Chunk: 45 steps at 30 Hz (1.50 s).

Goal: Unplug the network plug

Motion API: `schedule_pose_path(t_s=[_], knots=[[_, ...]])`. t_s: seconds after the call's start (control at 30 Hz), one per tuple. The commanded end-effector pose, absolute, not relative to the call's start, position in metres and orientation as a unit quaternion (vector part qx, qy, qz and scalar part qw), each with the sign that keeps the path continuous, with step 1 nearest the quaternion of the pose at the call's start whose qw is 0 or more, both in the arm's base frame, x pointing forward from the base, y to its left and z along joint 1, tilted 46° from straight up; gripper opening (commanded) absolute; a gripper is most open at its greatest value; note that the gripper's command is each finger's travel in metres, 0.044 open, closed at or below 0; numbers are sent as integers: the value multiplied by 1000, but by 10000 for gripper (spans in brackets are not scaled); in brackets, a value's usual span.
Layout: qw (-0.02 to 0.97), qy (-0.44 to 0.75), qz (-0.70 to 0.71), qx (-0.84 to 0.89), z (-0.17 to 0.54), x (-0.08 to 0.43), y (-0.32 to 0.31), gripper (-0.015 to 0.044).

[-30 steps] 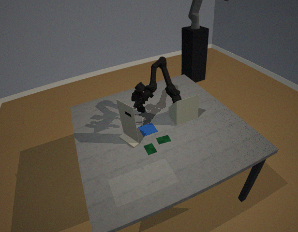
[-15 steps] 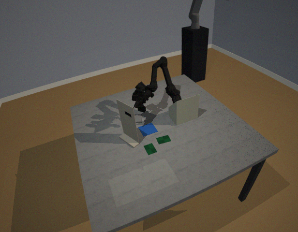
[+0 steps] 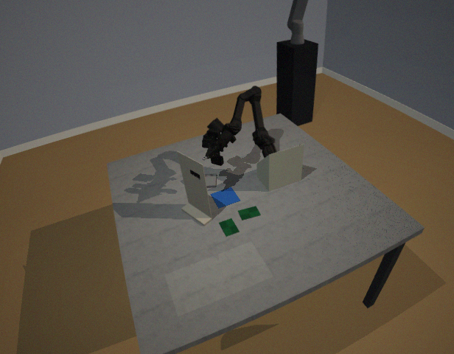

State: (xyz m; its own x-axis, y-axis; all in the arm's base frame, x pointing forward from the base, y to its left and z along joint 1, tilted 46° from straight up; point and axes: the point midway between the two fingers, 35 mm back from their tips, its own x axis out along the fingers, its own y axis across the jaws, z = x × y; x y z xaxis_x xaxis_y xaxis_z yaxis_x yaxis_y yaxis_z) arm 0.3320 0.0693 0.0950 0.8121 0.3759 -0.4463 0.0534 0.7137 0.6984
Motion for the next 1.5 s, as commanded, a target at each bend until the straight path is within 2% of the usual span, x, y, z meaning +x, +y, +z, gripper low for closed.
schedule_pose_path(t_s=[0.0,0.33,0.87,1.47], knots=[[878,290,92,369,106,329,77,0],[878,291,86,371,116,321,87,0],[859,307,-95,399,53,325,53,0],[833,276,-284,387,-4,306,11,0]])
